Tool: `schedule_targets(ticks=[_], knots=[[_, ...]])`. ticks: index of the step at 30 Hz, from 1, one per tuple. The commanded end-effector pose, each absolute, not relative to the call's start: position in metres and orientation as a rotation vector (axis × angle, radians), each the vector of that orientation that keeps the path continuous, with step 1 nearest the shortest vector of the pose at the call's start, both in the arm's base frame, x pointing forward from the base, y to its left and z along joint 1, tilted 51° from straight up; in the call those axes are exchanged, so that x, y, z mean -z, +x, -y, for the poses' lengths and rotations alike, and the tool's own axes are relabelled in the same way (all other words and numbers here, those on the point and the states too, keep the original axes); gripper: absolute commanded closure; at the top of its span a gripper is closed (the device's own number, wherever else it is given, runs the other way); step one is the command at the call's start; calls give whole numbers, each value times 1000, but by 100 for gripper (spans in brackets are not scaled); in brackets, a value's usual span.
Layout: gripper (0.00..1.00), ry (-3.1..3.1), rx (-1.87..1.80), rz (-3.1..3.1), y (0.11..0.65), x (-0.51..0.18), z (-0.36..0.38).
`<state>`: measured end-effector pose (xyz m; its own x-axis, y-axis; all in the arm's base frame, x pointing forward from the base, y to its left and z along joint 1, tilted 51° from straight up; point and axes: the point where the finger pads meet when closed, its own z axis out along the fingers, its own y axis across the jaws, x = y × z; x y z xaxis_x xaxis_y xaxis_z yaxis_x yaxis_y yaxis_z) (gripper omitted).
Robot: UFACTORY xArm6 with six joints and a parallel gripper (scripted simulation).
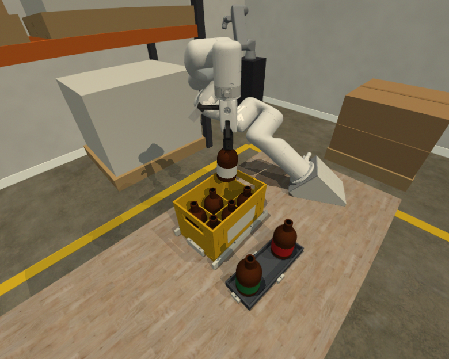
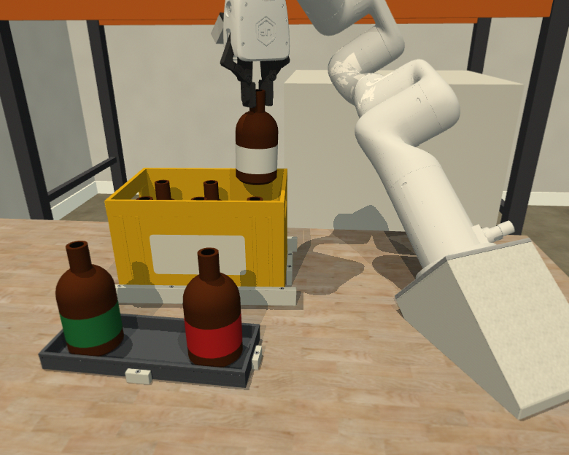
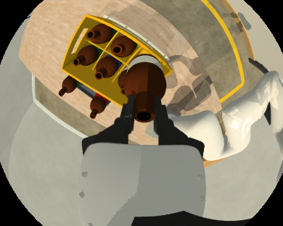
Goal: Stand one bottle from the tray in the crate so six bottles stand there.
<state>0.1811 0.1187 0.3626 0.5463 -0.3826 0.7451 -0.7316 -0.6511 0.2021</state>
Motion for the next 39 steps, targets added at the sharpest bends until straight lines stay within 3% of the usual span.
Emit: schedule_targets(ticks=[1,39], knots=[[100,2286,-931,899,184,-359,-115],[100,2286,-931,899,189,-351,-106]])
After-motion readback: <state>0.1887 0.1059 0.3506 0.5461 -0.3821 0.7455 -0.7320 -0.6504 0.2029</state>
